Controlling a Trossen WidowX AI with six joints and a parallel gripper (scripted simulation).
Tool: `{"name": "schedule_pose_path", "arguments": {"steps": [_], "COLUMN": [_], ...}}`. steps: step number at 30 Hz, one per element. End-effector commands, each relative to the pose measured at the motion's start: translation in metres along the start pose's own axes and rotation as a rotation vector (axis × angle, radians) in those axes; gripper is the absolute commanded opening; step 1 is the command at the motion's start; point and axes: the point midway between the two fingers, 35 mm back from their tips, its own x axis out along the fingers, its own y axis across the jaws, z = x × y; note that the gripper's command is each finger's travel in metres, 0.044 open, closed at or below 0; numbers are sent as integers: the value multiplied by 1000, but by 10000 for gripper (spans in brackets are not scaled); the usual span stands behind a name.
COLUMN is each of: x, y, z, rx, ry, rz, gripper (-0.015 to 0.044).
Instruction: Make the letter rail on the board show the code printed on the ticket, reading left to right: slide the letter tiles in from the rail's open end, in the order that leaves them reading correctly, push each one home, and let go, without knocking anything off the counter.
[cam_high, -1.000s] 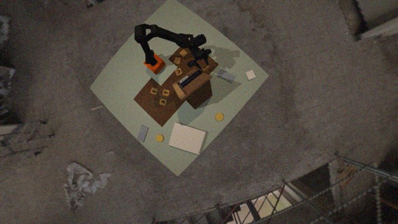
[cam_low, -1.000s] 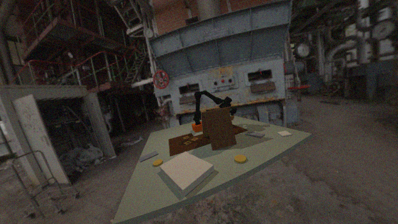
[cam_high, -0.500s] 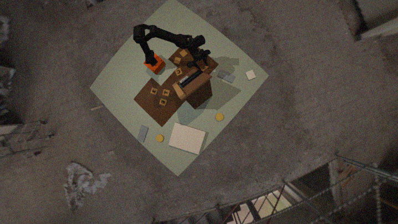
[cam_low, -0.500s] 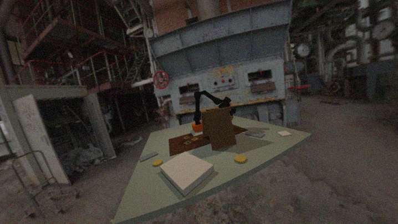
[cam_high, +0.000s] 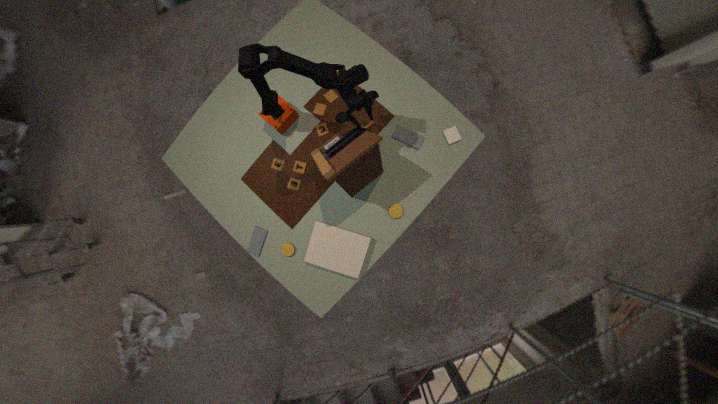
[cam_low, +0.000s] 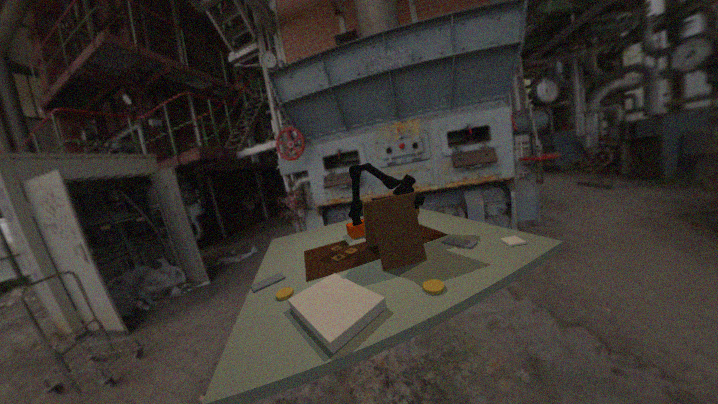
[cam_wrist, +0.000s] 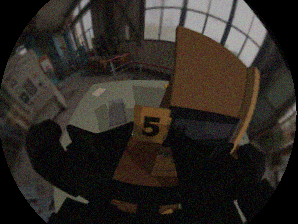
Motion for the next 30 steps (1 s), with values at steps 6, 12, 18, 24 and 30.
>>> {"name": "schedule_pose_path", "arguments": {"steps": [6, 12, 18, 24, 30], "x": [0, 0, 0, 0, 0], "y": [-6, -9, -12, -15, -18], "z": [-1, -1, -1, -1, -1], "rx": [-8, -8, -8, -8, -9], "ry": [2, 2, 2, 2, 2], "rz": [1, 1, 1, 1, 0], "gripper": [0, 0, 0, 0, 0]}}
